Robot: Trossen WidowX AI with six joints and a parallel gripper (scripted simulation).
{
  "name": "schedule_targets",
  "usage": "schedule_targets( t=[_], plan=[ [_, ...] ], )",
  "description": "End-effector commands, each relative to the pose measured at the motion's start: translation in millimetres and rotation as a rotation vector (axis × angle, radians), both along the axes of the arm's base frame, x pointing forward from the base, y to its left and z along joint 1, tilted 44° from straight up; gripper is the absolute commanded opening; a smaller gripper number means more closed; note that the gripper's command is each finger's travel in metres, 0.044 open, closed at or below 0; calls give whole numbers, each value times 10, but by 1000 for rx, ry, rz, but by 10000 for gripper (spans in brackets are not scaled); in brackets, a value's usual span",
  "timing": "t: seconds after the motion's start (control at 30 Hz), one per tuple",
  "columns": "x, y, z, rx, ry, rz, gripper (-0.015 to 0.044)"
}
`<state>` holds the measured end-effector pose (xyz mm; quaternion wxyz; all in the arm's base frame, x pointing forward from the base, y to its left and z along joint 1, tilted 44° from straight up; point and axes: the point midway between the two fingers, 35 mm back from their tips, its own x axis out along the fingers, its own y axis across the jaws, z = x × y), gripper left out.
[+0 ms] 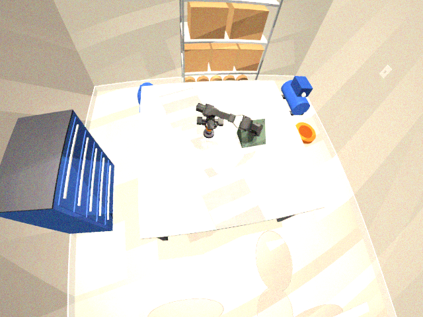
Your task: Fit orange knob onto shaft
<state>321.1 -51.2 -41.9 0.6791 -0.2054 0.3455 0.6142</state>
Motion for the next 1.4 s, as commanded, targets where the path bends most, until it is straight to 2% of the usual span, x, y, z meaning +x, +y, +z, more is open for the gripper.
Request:
schedule_targets(
  t=[0.0,0.87,1.1,1.37],
  plan=[
    [-7,9,-19,0,-38,39,0],
    [1,-10,4,0,-38,39,0],
    [-1,-3,-3,-1,-176,183,0],
    [-6,17,-24,-1,-183,190,0]
  ],
)
